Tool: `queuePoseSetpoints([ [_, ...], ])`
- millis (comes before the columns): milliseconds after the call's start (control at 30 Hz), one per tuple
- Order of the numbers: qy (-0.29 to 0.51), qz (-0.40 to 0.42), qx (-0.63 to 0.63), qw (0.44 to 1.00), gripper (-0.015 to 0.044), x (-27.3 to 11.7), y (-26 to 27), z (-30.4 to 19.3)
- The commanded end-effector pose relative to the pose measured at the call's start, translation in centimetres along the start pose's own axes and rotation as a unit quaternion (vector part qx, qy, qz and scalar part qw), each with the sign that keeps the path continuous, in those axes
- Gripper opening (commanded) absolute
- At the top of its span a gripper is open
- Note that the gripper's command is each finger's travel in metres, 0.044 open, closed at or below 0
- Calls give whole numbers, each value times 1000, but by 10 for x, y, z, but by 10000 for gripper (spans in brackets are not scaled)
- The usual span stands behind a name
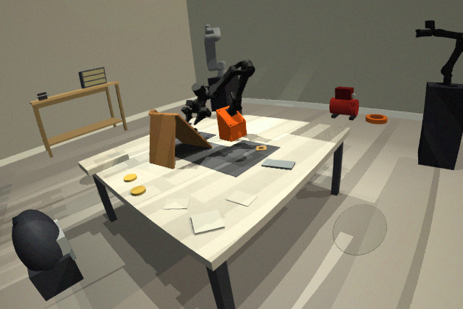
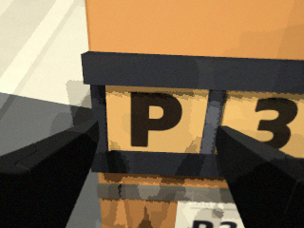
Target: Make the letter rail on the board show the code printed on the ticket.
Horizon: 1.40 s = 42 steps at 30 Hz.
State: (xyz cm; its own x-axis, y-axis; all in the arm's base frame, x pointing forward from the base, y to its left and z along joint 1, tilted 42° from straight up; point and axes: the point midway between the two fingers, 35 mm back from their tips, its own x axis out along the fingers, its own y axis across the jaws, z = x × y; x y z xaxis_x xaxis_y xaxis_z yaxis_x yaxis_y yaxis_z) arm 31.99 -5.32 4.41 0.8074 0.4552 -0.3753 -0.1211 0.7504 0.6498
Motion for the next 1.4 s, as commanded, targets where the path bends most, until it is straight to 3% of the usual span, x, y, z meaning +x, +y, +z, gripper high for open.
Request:
queuePoseSetpoints([
  [0,1,2,-1,1000,295,-3,0,0],
  [1300,1,1,-1,1000,295,-29,-1,1],
  [1367,1,-1,1,1000,242,-28,-3,0],
])
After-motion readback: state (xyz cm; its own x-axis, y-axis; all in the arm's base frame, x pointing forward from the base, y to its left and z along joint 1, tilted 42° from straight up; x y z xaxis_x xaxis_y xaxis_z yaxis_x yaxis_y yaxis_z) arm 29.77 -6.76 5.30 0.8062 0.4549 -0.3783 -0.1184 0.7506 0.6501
